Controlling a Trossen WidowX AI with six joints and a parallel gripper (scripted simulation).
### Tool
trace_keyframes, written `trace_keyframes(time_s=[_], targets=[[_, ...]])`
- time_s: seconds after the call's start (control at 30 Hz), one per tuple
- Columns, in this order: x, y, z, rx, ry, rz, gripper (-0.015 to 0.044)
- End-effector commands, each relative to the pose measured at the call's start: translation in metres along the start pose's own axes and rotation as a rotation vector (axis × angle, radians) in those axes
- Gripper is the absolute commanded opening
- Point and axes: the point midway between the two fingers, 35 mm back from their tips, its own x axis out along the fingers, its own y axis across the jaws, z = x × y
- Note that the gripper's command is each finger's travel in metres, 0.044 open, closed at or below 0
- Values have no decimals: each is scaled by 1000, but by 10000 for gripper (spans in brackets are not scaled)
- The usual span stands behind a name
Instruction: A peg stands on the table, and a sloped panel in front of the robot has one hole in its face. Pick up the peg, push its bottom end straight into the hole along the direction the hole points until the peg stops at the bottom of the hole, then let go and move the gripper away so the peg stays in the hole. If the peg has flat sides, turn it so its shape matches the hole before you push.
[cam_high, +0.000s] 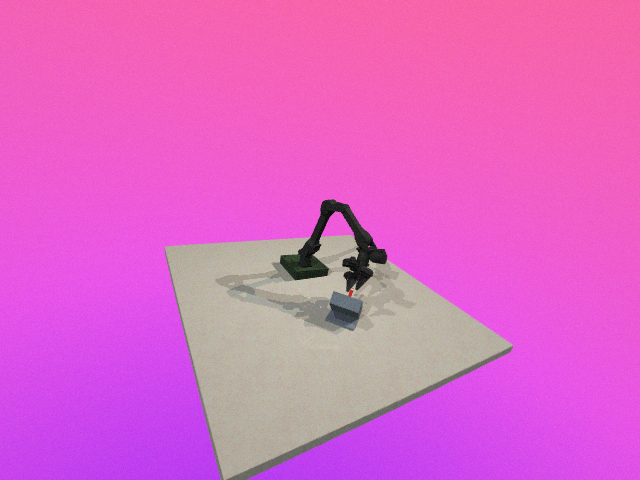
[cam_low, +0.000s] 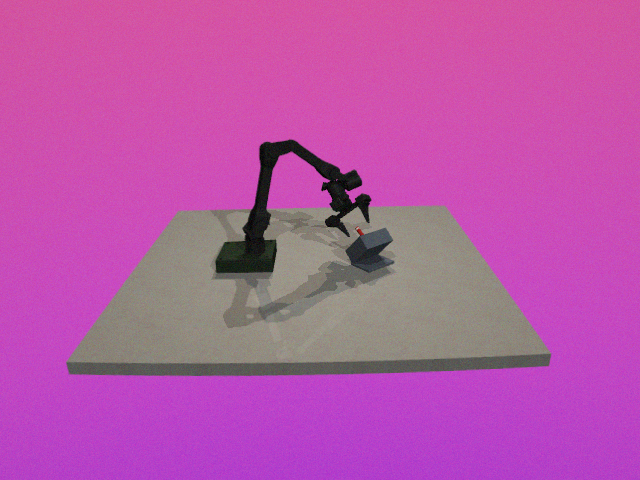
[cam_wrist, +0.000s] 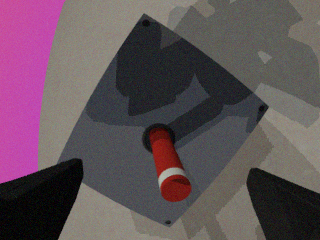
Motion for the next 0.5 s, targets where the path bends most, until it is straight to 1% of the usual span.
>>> trace_keyframes(time_s=[0.0,0.47], targets=[[-12,4,0,12,6,10,440],[-41,1,-3,8,6,6,440]])
